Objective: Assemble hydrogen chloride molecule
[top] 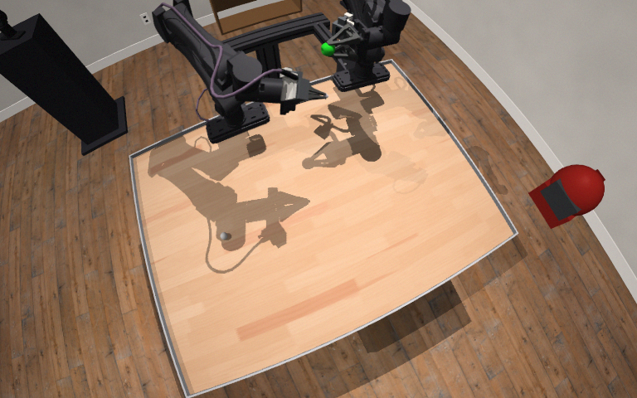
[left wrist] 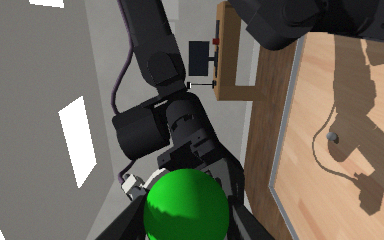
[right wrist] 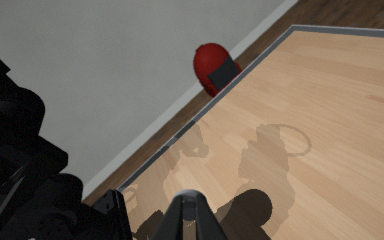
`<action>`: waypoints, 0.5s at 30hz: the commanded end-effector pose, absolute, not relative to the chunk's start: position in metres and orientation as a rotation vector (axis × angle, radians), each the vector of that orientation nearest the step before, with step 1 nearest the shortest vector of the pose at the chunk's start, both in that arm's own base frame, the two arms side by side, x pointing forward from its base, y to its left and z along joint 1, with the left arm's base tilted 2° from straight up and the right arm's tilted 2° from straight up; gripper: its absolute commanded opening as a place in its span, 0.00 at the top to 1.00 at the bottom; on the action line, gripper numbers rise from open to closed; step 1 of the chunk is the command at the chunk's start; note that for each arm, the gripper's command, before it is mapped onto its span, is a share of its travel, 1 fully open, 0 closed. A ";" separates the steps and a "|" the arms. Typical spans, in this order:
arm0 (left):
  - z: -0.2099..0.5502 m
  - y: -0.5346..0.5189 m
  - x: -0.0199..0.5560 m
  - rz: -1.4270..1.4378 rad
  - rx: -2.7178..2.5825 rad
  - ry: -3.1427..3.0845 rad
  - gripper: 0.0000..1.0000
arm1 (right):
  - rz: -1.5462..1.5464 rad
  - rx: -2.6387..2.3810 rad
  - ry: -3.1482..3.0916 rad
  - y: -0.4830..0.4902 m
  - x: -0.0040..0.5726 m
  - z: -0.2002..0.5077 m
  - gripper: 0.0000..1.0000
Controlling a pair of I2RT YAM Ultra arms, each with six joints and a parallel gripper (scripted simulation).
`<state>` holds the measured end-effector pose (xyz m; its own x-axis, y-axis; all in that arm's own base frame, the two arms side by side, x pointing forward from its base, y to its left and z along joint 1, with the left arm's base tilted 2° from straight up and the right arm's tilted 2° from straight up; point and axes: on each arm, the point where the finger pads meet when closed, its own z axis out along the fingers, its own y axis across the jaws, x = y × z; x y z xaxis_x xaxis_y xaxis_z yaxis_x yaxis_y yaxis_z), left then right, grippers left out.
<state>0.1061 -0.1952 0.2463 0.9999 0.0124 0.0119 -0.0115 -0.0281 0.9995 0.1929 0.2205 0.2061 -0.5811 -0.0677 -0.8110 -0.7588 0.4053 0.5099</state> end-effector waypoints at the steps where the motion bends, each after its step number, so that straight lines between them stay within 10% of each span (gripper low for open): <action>1: 0.262 -0.195 0.099 0.037 1.591 -0.048 1.00 | 1.220 -0.839 1.786 0.228 0.178 0.226 1.00; 15: 0.262 -0.195 0.099 0.037 1.591 -0.048 1.00 | 1.224 -1.049 1.552 0.234 0.139 0.240 1.00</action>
